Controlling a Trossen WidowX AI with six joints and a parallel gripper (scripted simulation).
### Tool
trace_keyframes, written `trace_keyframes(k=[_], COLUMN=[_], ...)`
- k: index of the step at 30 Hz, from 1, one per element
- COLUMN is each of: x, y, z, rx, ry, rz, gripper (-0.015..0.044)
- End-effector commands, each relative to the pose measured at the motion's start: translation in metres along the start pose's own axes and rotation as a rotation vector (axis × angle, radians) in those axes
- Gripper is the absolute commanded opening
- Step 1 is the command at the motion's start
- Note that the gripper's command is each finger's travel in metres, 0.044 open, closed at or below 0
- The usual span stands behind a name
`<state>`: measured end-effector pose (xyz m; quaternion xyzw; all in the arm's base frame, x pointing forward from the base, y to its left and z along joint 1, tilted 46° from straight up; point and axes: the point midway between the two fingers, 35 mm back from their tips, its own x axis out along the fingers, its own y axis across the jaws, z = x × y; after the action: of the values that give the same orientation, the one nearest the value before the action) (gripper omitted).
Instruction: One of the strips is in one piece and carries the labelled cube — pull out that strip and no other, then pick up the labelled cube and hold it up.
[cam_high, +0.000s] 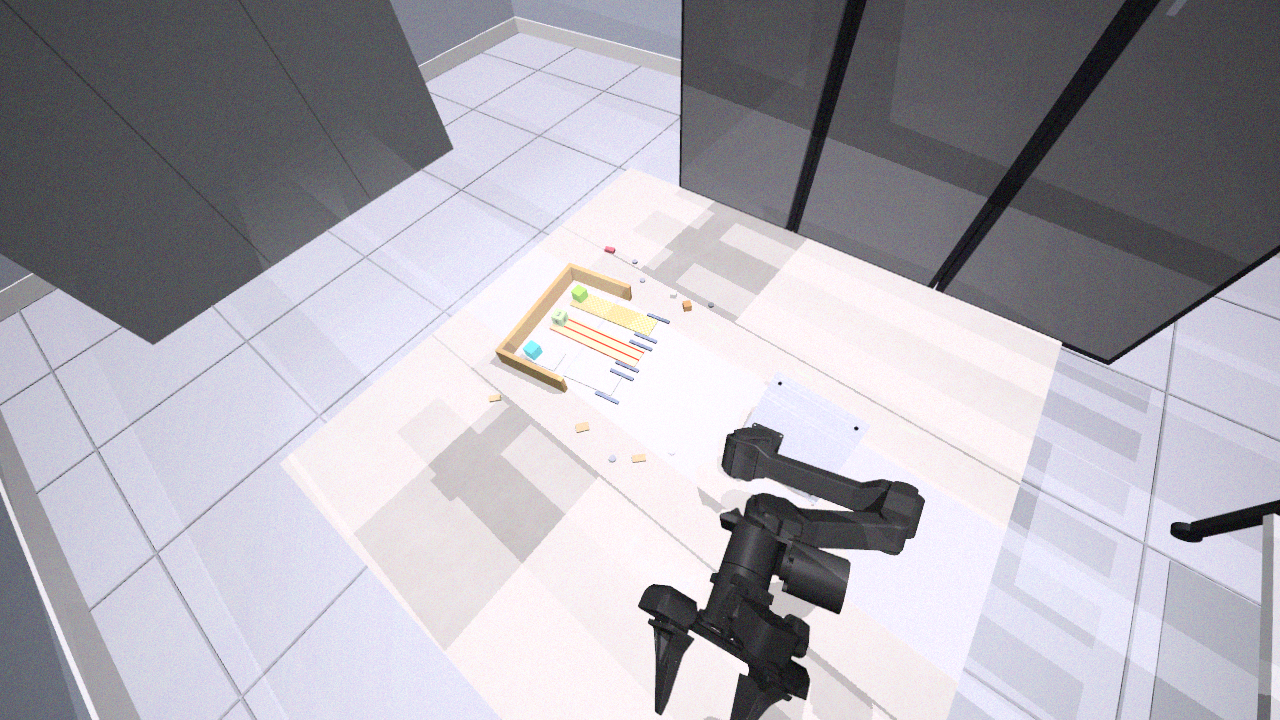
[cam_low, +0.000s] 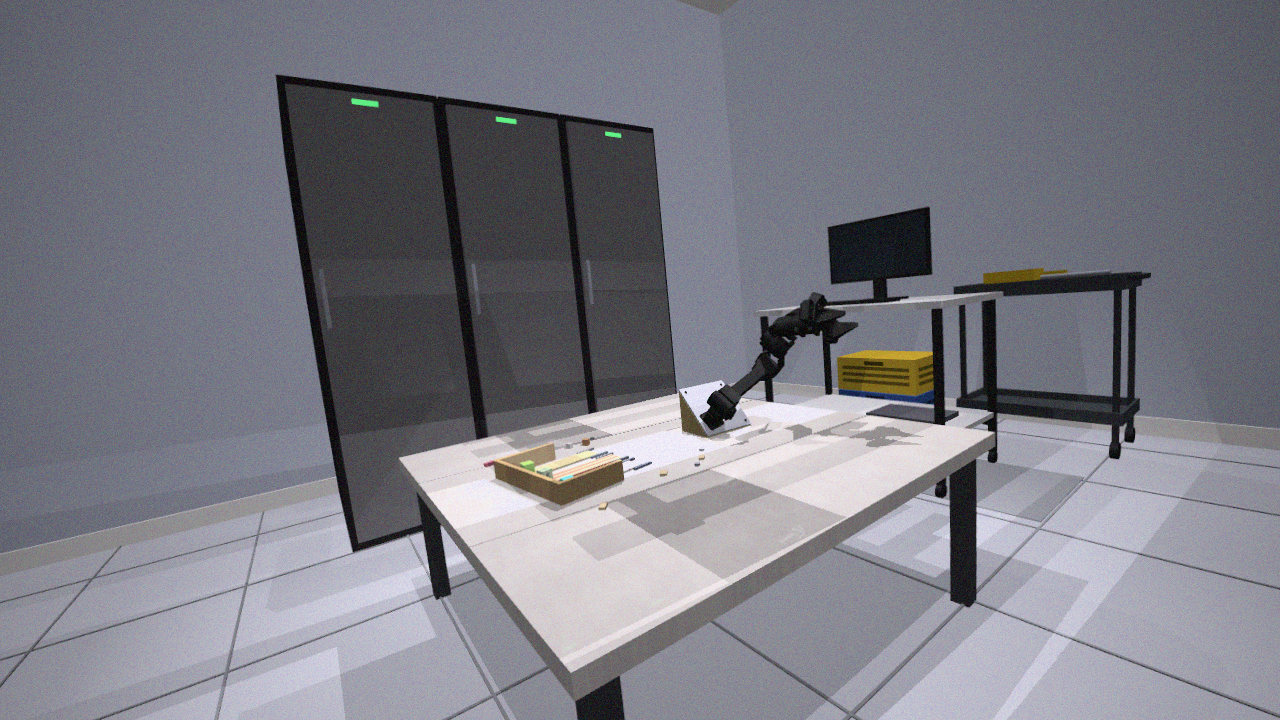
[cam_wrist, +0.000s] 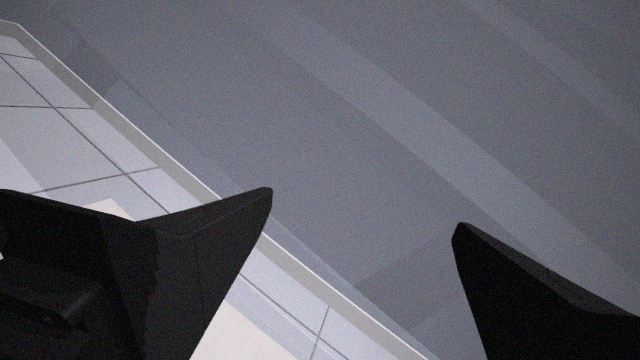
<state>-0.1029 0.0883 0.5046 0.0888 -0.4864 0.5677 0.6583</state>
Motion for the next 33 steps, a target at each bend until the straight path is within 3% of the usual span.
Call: trace_keyframes(k=[1, 9, 16, 25, 33], x=[0.0, -0.002, -0.046, -0.156, -0.283], y=[-0.002, -0.099, -0.19, -0.278, -0.313], z=[-0.001, -0.07, -0.134, -0.19, -0.213], rx=[-0.004, -0.048, -0.01, 0.11, 0.285], ry=[0.002, 0.225, 0.467, 0.726, 0.883], rz=[-0.007, -0.288, -0.541, -0.886, -1.192], gripper=[0.04, 0.04, 0.04, 0.04, 0.04])
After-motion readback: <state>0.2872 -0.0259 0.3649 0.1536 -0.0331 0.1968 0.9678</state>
